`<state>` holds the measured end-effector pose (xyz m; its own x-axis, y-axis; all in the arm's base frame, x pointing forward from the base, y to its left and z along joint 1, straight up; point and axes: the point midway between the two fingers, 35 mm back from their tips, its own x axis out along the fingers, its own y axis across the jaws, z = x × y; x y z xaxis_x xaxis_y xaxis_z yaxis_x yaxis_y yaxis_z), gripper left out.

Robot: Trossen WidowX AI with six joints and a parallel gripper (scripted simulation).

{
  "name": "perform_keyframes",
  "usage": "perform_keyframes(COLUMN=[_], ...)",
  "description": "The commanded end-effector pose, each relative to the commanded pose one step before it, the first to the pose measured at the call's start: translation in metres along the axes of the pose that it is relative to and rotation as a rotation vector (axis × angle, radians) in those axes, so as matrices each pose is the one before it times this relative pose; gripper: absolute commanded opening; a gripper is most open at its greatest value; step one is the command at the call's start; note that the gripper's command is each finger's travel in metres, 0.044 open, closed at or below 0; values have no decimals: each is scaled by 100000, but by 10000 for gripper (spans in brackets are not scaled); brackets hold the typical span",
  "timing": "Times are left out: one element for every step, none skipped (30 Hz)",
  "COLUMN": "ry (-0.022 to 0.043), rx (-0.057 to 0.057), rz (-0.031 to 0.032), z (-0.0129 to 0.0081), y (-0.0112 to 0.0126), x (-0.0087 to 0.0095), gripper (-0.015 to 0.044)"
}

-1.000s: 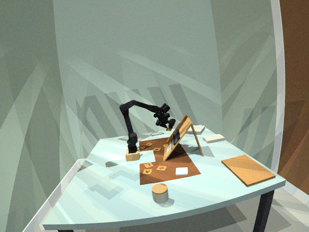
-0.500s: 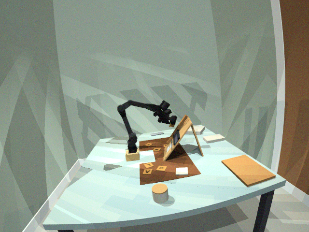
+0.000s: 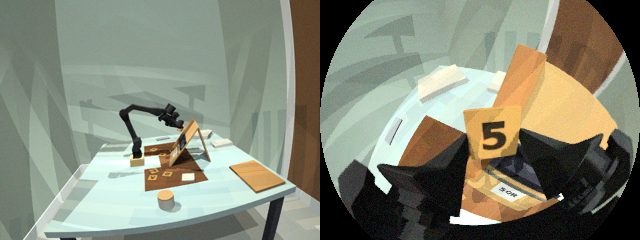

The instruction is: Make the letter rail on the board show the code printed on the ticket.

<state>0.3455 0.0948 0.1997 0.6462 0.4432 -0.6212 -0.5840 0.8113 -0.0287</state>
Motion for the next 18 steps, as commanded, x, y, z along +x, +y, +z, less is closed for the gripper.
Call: perform_keyframes(ry=[-175, -12, -14, -16, -18, -20, -287, -297, -297, -296, -295, -295, -294, -293, -292, -292, -103, -118], rx=[5116, 1034, 1033, 1033, 1033, 1032, 566, 582, 577, 572, 567, 562, 558, 553, 548, 543, 1440, 1503], rz=[-4557, -1143, -1144, -1144, -1145, -1145, -874, -910, -915, -919, -923, -927, -932, -936, -940, -944, -706, -738], z=[-872, -184, -183, -183, -182, -182, -111, -116, -118, -119, -120, -121, -122, -124, -125, -126, -139, -142], y=[-2004, -519, -518, -517, -516, -515, -472, -488, -488, -487, -487, -486, -485, -484, -484, -483, -412, -429], x=[-879, -170, -170, -171, -171, -172, -130, -137, -139, -141, -143, -145, -147, -149, -151, -153, -190, -200], gripper=[0, 0, 0, 0, 0, 0, 0, 0, 0, 0, 0, 0, 0, 0, 0, 0, 0, 0])
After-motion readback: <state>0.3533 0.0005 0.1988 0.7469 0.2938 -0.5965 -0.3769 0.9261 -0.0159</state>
